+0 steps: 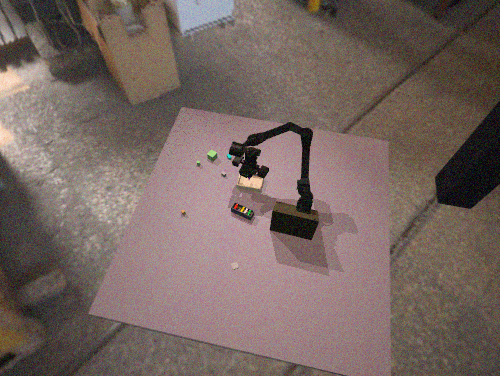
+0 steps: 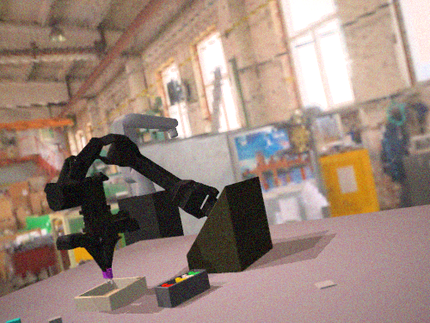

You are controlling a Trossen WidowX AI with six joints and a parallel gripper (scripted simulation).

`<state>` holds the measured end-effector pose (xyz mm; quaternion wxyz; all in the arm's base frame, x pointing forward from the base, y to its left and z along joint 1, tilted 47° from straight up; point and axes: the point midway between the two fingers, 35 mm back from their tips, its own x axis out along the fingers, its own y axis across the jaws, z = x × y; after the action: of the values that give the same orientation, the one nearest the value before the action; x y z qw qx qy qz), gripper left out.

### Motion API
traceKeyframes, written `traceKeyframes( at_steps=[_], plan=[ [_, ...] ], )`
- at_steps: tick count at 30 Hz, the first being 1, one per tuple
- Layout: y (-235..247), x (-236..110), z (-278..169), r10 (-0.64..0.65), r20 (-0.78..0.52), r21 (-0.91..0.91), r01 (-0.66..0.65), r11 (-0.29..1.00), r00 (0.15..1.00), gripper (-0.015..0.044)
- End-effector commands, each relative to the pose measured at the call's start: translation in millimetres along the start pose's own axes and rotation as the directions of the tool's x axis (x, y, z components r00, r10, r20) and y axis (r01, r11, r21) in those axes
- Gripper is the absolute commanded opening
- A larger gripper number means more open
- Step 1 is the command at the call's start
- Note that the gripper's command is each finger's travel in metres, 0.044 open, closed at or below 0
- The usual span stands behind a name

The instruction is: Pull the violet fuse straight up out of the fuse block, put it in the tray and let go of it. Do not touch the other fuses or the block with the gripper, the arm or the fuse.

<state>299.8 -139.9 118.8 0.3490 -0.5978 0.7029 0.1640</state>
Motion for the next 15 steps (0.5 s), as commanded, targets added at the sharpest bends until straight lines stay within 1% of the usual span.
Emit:
traceKeyframes(
  at_steps=[1, 7, 15],
  plan=[
    [1.2, 6.3, -0.2, 0.002, -0.007, -0.008, -0.002, 1.000, 1.000, 0.0000],
    [1.6, 13.4, -0.6, 0.001, -0.008, -0.008, -0.001, 1.000, 1.000, 0.0000],
    [0.6, 10.4, -0.6, 0.001, -0.002, 0.000, -0.001, 1.000, 1.000, 0.0210]
  ],
)
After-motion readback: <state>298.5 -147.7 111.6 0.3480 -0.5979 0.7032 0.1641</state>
